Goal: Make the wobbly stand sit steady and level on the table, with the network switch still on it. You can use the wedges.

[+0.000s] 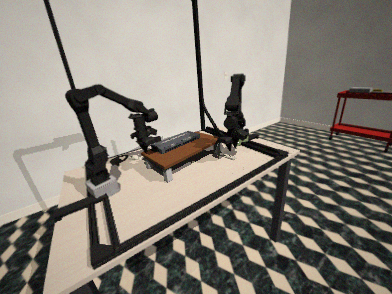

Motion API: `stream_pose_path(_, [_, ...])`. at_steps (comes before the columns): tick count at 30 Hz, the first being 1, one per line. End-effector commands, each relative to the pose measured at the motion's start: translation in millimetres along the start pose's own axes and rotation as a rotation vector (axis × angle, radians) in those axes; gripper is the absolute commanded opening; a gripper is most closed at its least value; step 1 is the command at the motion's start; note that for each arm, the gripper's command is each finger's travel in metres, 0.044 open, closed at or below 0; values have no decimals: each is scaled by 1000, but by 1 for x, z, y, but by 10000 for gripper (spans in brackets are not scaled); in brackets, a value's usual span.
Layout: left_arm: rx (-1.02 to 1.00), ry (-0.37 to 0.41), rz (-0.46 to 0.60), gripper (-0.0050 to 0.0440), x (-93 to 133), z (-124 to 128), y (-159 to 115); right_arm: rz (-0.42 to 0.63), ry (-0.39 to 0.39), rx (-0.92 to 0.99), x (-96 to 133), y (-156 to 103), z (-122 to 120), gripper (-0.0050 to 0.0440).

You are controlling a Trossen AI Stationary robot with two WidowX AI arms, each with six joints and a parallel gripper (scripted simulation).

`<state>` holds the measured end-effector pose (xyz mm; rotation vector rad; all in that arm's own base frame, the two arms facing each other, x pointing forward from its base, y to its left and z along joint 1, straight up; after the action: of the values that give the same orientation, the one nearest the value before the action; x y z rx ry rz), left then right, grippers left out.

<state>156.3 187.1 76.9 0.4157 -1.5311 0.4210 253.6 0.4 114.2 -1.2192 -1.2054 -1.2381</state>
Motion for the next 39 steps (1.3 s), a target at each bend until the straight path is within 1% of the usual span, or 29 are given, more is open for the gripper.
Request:
stream_pose_path(1, [0,0,0,237,0,0,0,13,-3,-4,-10,-1,0,0])
stream_pose_path(5, [0,0,0,237,0,0,0,13,-3,-4,-10,-1,0,0])
stream_pose_path(6, [4,0,-4,0,1,-3,33,13,-3,-4,-8,-1,0,0])
stream_pose_path(22, [4,0,-4,0,1,-3,33,13,-3,-4,-8,-1,0,0])
stream_pose_path(23, [4,0,-4,0,-56,-3,33,13,-3,-4,-8,-1,0,0])
stream_pose_path(39, [4,0,-4,0,-56,-3,33,13,-3,-4,-8,-1,0,0])
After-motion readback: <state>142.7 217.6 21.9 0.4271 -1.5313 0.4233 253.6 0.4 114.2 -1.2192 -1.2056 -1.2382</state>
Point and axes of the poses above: on each arm, the point midway between the two fingers, 35 mm back from their tips, its own x axis back along the fingers, its own z axis across the jaws, y = z × x, the point moved 5 cm from there along x, back along the fingers, and after that the axes turned 6 degrees about x, right-handed, at the moved point
